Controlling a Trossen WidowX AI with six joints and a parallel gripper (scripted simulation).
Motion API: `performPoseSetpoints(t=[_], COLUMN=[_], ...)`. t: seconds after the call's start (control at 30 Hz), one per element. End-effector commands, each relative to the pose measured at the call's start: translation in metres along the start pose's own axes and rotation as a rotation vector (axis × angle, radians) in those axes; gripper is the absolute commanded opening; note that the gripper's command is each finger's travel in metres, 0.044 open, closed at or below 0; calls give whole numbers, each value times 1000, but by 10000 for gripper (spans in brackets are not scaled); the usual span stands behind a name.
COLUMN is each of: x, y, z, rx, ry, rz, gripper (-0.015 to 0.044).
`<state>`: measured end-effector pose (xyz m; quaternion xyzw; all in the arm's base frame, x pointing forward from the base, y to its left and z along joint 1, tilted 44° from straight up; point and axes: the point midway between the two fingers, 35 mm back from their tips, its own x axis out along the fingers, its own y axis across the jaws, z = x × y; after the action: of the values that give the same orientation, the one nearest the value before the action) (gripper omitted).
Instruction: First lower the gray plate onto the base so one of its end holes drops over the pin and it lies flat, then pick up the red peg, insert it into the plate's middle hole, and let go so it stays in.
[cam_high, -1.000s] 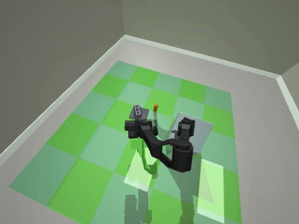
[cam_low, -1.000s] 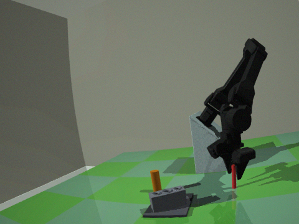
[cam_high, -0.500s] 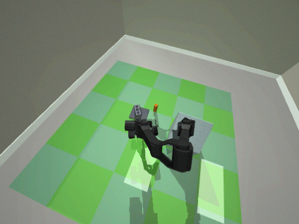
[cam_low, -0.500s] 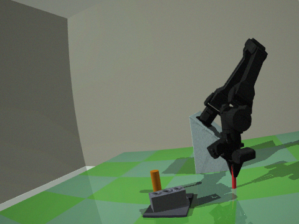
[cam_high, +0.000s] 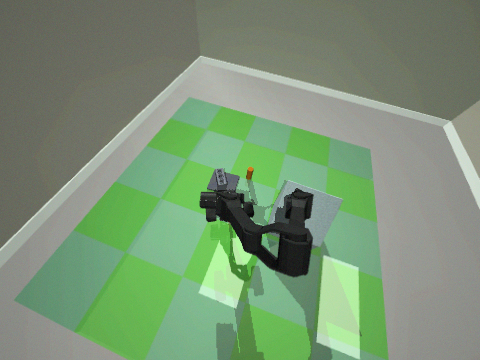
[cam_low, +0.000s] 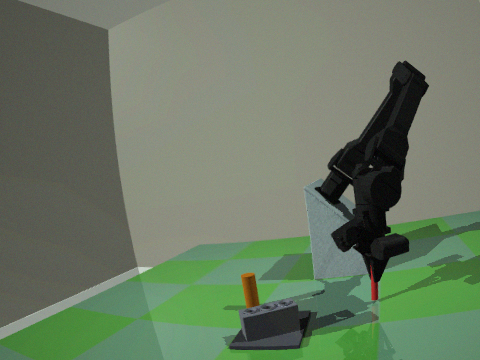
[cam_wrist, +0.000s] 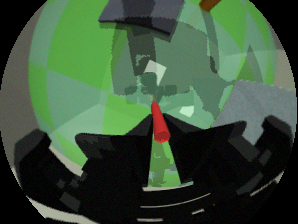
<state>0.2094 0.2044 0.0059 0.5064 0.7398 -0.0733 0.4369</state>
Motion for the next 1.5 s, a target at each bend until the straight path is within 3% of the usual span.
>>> performPoseSetpoints(t=[0.0,0.7,0.73,1.47], x=[-12,-77,-65,-70], y=[3,5,5,27], z=[3,10,11,68], rx=[-7,-7,-2,-4], ry=[-7,-10,-15,-25], rz=[5,3,-4,-6], gripper=[0,0,0,0])
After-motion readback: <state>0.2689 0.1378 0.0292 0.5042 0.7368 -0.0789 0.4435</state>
